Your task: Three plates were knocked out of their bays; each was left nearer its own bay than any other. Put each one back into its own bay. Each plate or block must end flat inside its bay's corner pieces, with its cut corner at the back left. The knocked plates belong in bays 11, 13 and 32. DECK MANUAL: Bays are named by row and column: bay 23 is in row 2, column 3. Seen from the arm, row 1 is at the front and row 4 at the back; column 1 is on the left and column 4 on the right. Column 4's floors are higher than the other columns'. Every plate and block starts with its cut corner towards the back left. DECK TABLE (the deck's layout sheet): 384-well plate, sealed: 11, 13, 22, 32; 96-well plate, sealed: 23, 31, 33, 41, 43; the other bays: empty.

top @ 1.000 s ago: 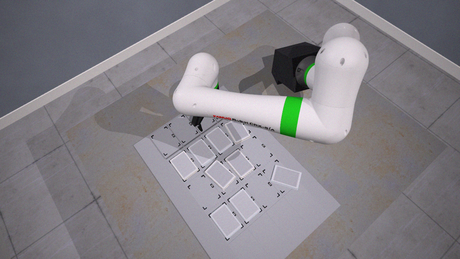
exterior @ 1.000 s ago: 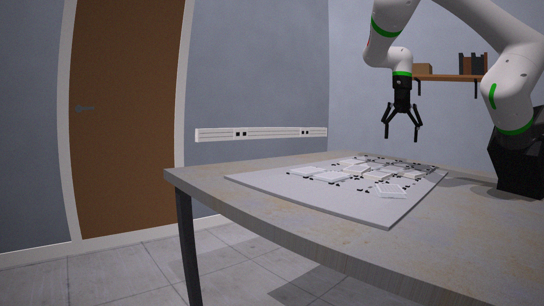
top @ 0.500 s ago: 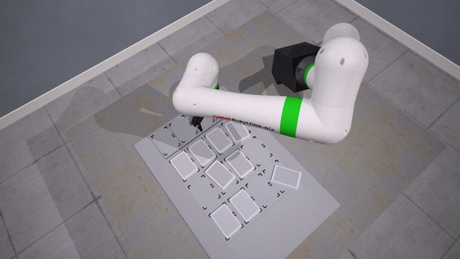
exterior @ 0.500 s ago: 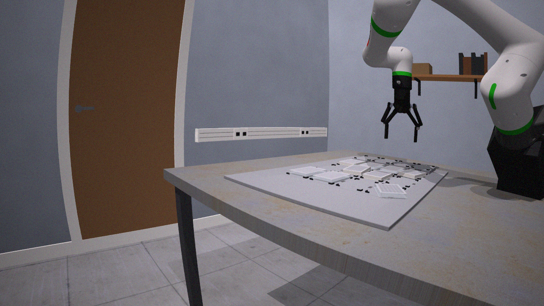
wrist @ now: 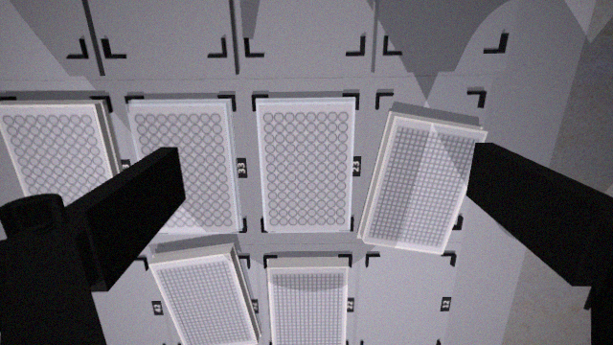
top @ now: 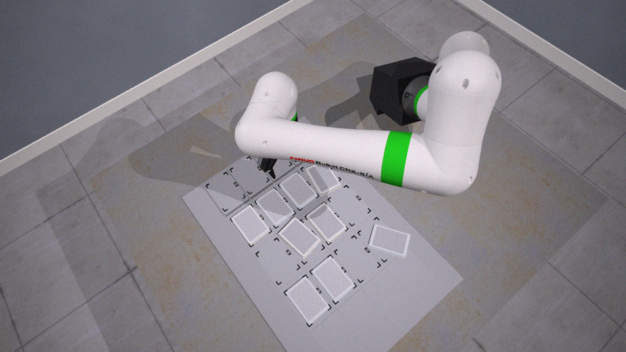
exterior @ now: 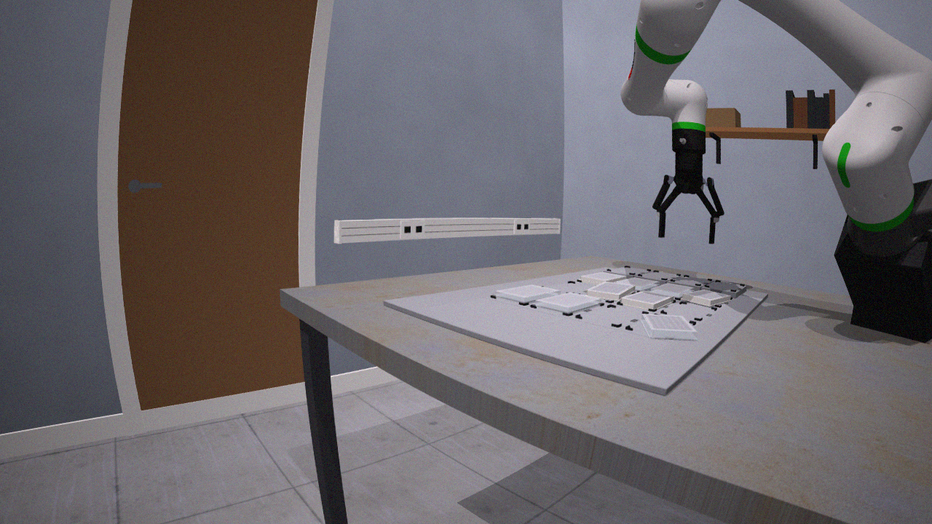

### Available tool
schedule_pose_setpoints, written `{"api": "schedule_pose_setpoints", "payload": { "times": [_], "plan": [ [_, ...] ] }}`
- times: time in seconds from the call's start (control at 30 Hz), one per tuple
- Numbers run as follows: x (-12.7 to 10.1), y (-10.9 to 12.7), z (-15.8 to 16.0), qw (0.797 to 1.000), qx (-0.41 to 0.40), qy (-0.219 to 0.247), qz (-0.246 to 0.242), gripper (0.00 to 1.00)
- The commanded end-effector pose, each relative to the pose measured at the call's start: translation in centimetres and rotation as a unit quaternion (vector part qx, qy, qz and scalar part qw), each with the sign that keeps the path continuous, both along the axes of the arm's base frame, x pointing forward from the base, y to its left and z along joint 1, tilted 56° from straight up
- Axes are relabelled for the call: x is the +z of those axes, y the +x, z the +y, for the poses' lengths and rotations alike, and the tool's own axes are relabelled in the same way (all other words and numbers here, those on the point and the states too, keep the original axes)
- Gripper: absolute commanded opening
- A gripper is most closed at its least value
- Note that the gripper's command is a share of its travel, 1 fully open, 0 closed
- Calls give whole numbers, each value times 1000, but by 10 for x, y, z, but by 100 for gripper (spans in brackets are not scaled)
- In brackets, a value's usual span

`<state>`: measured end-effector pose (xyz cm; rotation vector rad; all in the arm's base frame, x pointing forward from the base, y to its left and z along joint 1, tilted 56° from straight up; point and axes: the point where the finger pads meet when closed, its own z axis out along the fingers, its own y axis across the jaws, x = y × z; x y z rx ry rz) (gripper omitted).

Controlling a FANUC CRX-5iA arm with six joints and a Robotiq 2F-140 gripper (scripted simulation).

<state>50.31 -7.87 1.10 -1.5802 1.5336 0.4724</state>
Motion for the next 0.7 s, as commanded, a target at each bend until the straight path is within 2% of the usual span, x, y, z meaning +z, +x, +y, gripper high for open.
{"api": "schedule_pose_setpoints", "payload": {
  "times": [0.0,0.4,0.67],
  "plan": [
    [0,0,-1,1000,0,-1,0,100],
    [0,0,-1,1000,0,-1,0,100],
    [25,-5,19,1000,0,-1,0,100]
  ]
}}
